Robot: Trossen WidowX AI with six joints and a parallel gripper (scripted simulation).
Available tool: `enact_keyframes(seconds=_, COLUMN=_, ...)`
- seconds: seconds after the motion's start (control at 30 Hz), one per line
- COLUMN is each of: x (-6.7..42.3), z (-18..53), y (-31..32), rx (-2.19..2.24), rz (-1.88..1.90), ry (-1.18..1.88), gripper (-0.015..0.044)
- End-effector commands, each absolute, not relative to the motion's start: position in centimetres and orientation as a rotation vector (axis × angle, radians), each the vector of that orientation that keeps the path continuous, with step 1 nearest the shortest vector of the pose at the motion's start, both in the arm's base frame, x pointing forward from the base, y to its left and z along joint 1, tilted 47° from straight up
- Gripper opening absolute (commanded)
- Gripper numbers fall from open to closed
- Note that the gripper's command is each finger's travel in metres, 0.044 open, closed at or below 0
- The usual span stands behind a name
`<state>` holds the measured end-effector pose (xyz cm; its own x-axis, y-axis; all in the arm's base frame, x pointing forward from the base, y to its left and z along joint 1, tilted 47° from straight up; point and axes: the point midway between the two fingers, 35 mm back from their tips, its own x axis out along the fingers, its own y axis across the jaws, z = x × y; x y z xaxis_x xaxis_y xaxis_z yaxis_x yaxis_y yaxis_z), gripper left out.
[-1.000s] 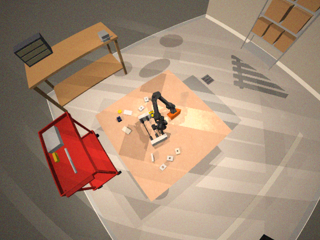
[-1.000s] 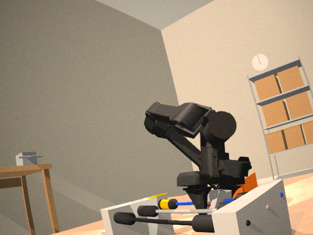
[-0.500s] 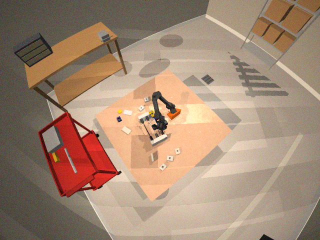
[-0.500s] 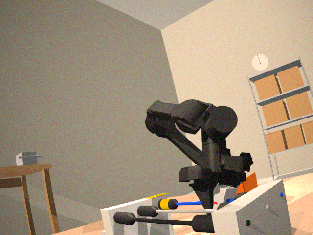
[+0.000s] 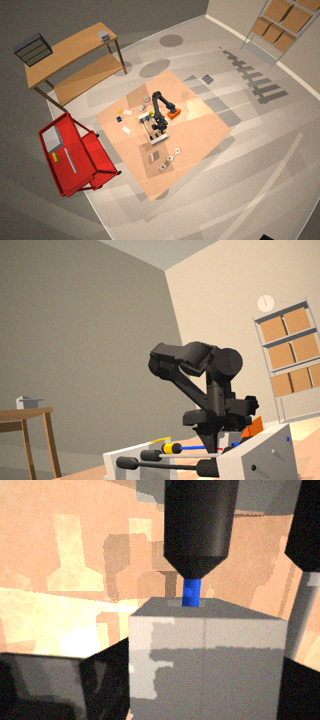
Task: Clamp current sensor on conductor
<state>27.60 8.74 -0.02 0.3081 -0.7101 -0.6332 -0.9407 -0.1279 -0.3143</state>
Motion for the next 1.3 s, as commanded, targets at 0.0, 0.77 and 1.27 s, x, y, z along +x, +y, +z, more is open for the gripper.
enact_keyframes(seconds=0.0, x=27.58, z=-0.03, y=8.73, rx=-1.902, rz=0.436, ry=1.466, gripper=0.0368)
enact_keyframes(seconds=0.77, x=27.55, z=-0.01, y=8.73, rx=-1.902, rz=0.439, ry=1.468, gripper=0.0244)
enact_keyframes(seconds=1.27, x=27.50, z=0.01, y=8.74, rx=-1.903, rz=0.440, ry=1.470, gripper=0.0000)
